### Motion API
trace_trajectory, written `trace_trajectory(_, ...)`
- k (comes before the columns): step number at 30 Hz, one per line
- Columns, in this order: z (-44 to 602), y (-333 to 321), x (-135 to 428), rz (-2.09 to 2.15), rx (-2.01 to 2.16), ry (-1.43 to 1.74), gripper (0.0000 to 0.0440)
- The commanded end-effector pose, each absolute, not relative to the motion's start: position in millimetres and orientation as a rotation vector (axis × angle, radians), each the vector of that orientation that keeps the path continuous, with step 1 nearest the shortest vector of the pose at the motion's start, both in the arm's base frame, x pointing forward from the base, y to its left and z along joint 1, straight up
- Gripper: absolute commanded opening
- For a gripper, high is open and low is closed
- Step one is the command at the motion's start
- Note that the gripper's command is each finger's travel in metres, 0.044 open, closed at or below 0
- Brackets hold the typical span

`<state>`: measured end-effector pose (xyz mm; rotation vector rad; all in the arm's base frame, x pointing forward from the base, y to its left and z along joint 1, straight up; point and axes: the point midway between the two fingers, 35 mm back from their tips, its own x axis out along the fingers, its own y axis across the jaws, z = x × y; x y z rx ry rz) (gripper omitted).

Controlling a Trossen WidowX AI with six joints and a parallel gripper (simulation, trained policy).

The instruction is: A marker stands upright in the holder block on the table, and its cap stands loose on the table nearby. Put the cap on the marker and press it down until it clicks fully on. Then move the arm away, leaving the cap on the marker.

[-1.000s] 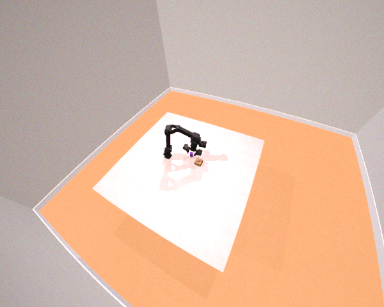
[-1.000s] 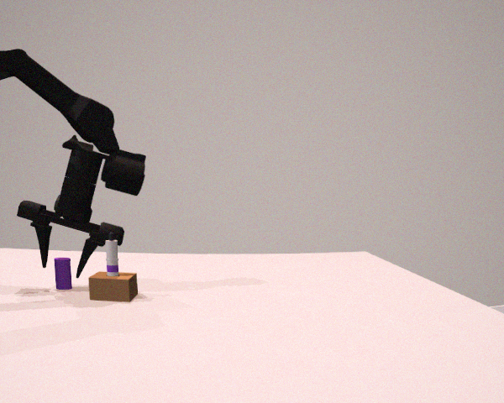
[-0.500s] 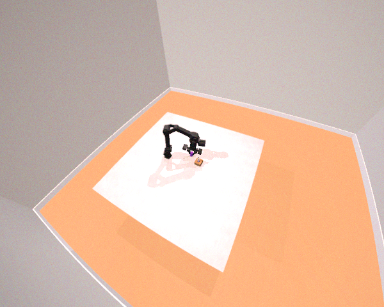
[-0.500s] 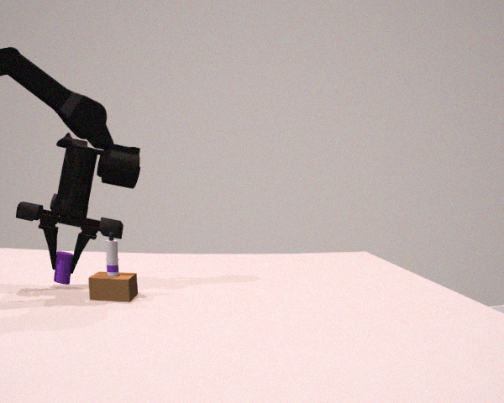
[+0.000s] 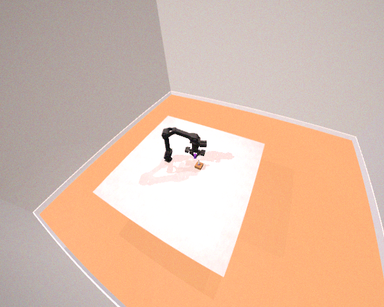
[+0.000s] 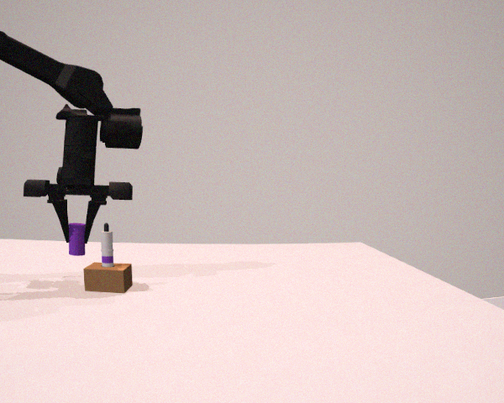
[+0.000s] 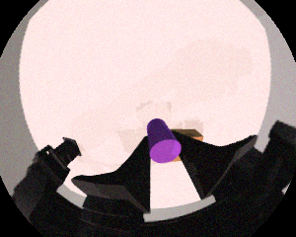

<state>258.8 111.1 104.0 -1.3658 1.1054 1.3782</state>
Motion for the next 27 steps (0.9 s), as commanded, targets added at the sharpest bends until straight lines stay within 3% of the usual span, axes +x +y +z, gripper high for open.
trace_trajectory(1,115,111,266,1.354,-1.371,1.078,0.0110)
trace_trajectory(27,172,78,313,1.214,-1.295,1.099,0.0104)
